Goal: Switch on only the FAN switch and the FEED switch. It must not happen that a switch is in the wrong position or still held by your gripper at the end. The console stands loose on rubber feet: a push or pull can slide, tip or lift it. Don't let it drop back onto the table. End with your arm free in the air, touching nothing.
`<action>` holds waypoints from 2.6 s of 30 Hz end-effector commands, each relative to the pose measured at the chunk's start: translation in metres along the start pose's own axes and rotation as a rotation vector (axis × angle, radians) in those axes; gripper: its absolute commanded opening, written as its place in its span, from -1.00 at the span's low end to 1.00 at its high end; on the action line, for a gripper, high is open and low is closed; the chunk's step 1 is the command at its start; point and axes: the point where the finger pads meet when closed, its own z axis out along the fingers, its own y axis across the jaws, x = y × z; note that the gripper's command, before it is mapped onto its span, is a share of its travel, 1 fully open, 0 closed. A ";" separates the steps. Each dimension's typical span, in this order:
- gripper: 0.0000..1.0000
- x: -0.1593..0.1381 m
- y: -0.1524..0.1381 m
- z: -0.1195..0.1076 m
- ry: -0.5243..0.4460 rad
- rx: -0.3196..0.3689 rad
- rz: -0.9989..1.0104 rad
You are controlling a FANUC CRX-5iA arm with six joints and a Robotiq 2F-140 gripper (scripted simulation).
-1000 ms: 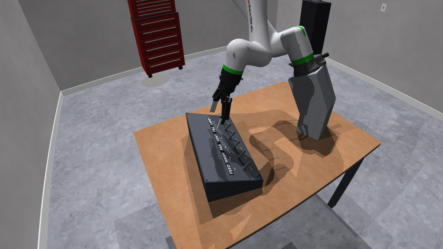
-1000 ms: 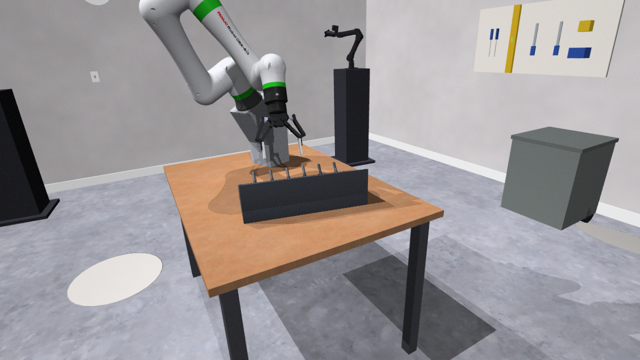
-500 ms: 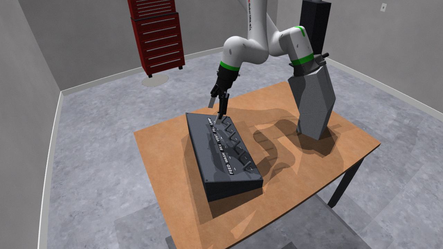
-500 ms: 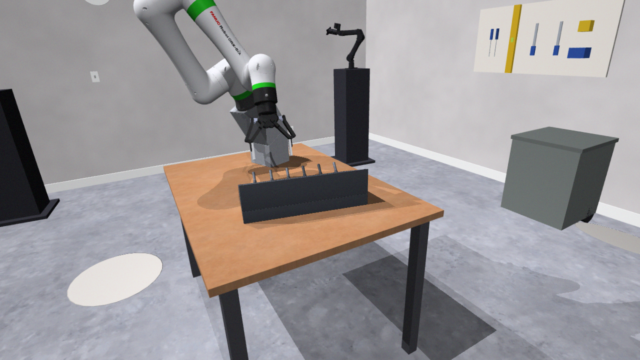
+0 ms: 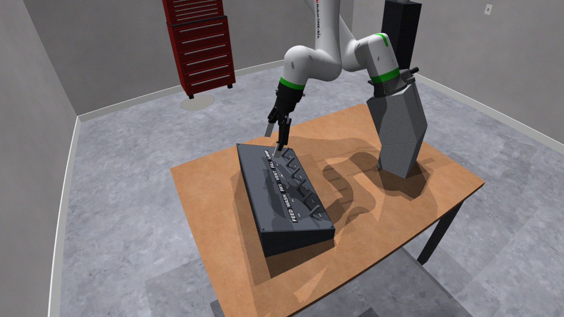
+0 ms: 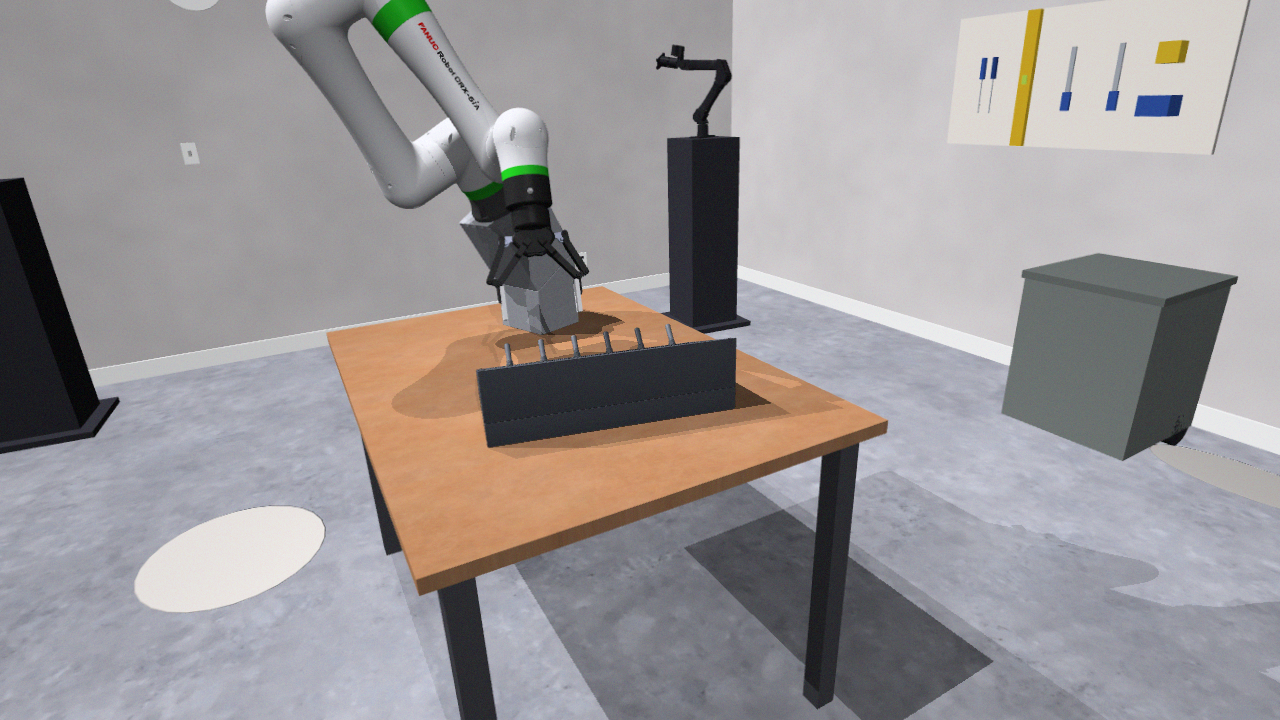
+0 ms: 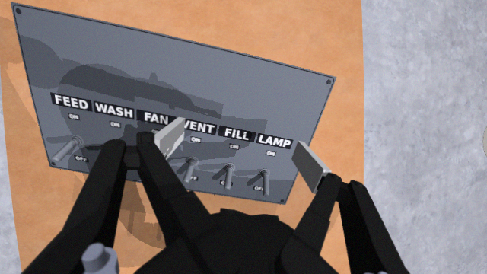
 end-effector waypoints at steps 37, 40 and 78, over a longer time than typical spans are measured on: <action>1.00 0.000 0.000 0.000 0.000 0.000 0.000; 1.00 0.000 0.001 0.000 0.000 0.000 0.000; 1.00 0.000 0.072 0.000 0.000 0.000 0.000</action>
